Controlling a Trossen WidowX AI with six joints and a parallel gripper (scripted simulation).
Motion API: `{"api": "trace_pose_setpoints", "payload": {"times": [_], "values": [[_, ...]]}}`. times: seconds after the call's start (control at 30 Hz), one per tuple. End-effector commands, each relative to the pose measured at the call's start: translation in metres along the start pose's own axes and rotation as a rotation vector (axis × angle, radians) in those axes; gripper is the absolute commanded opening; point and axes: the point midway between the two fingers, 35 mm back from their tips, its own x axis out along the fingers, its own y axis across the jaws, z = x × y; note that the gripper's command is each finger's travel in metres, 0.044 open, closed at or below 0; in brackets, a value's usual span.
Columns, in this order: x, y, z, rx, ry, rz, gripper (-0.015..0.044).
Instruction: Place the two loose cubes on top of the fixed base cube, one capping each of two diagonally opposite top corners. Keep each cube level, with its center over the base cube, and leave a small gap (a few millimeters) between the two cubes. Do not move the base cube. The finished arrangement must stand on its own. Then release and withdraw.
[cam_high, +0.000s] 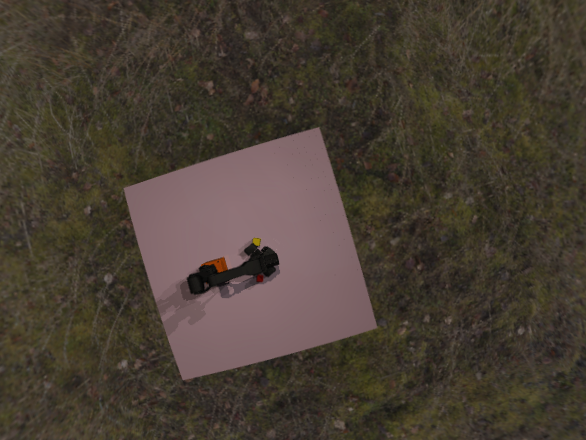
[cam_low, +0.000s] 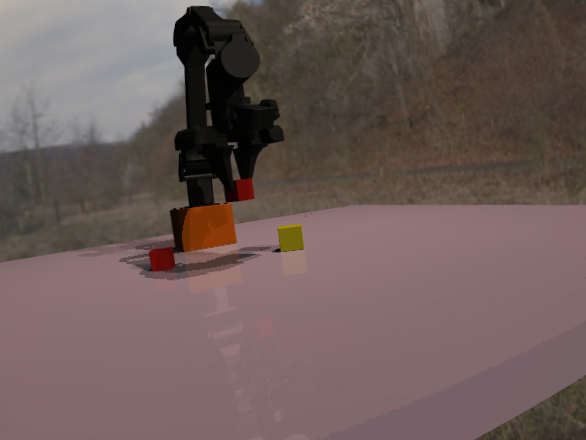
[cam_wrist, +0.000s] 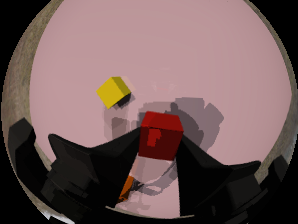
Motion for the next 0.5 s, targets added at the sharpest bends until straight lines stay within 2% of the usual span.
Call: {"api": "trace_pose_setpoints", "payload": {"times": [0.0, 0.47], "values": [[0.003, 0.005, 0.002, 0.109, 0.002, -0.003, 0.0105], [0.009, 0.023, 0.007, 0.535, 0.001, -0.002, 0.0105]]}}
